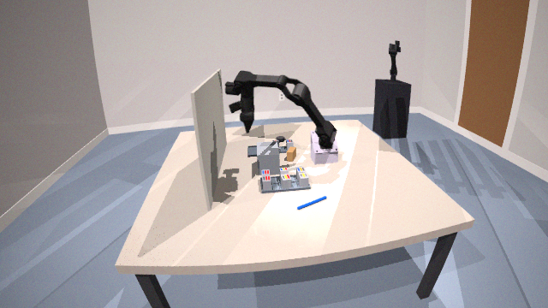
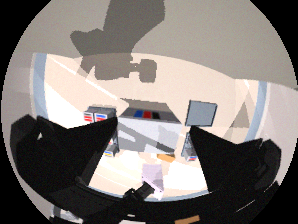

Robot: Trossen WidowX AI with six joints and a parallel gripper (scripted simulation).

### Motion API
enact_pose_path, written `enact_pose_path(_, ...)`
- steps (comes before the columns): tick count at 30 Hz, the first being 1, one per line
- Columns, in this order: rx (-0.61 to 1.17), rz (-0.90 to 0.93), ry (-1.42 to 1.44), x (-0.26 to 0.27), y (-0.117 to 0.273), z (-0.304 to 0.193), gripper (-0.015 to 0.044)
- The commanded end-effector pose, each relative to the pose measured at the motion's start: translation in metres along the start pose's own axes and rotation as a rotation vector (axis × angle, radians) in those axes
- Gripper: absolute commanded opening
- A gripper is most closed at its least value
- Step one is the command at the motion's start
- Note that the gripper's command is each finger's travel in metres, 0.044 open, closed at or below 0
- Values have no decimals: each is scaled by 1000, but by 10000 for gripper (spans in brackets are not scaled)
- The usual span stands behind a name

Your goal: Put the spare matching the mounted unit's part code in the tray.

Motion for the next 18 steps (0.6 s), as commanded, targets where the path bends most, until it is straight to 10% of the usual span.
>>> enact_pose_path(1, 11, 2, -1, 0, 3, 0, 440)
enact_pose_path(18, 14, -33, -394, -65, 1, -50, 440)
Point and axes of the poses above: the point midway between the two fingers, 35 mm back from their tips, its own y axis back along the fingers, its own x axis across the jaws, z = x × y, the point moved 6 cm from there along y, back along the fingers, and after that the axes turned 9 degrees about y, right-handed, at the moved point
